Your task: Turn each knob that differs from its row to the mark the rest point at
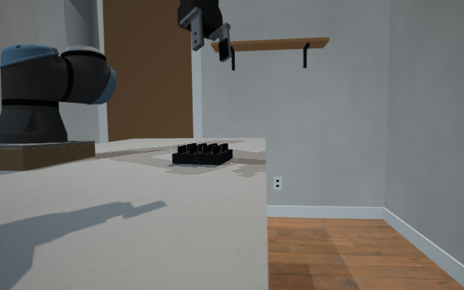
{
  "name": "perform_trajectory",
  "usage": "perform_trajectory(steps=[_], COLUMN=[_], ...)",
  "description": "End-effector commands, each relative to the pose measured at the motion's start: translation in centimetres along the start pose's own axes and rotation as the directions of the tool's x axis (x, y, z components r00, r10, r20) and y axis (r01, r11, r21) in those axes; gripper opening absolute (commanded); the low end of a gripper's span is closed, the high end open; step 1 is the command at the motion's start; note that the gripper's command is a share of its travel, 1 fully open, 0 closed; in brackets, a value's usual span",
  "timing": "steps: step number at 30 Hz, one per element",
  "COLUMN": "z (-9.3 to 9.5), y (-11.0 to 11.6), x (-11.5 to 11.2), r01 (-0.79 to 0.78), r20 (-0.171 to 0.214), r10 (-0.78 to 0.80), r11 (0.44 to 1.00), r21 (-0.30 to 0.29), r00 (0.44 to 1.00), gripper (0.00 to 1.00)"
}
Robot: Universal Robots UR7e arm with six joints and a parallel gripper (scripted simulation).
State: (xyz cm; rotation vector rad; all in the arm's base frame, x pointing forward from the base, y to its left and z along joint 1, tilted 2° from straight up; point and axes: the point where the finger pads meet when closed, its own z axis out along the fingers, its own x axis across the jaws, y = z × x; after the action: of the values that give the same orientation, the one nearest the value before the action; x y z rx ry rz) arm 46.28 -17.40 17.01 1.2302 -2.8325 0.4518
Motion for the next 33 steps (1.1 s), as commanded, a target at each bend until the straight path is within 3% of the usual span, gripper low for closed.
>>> perform_trajectory(steps=[1,8,10,17,22,33], z=[2.3,5.1,5.1,6.7,6.9,6.9], y=[4.4,11.7,11.7,17.6,18.9,19.0], x=[-2.9,-6.5,-6.5,-8.6,-9.0,-9.0], r01=[0.134,0.328,0.328,0.466,0.493,0.495], r20=[0.059,0.163,0.163,0.252,0.272,0.273], r10=[-0.131,-0.307,-0.307,-0.422,-0.443,-0.445], r11=[0.989,0.937,0.937,0.872,0.856,0.855], r21=[-0.055,-0.12,-0.12,-0.149,-0.153,-0.153], r00=[0.99,0.938,0.938,0.871,0.854,0.853], gripper=[1.0,1.0,1.0,1.0,1.0,1.0])
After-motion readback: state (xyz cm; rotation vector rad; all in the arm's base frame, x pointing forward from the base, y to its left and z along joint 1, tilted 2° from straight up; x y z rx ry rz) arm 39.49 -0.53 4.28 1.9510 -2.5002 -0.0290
